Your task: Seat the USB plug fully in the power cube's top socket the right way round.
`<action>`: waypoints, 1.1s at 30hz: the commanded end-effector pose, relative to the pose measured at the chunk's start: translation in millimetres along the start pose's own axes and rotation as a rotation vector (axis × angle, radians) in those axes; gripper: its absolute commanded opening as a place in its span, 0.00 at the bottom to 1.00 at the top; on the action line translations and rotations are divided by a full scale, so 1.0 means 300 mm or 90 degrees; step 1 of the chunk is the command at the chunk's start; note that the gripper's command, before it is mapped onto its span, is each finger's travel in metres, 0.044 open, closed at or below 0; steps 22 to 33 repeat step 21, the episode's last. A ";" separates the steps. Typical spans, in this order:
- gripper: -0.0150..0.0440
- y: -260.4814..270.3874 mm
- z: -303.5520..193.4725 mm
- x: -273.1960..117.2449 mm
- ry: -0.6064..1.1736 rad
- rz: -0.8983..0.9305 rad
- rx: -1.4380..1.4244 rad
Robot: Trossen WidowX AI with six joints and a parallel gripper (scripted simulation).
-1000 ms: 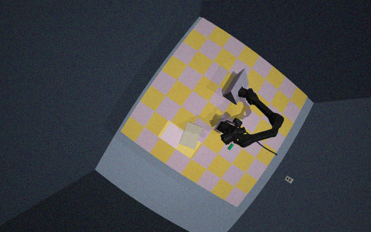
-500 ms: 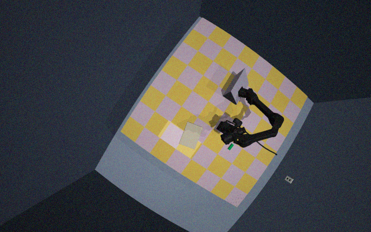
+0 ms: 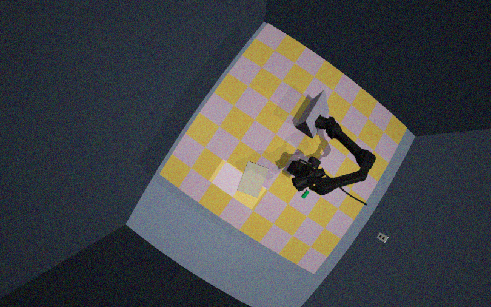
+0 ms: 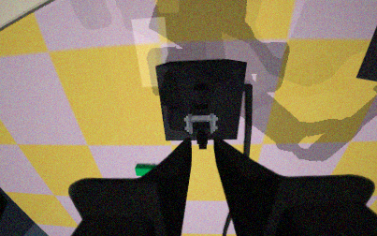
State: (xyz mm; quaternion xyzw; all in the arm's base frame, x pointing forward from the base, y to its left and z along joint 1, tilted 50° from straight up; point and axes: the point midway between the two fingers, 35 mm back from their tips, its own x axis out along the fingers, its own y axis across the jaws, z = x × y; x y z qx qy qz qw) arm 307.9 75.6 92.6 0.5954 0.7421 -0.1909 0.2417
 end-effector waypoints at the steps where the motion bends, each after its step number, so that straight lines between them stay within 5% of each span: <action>1: 0.42 0.000 0.001 -0.002 0.000 0.001 0.001; 33: 0.42 0.000 -0.003 -0.037 0.000 0.000 0.000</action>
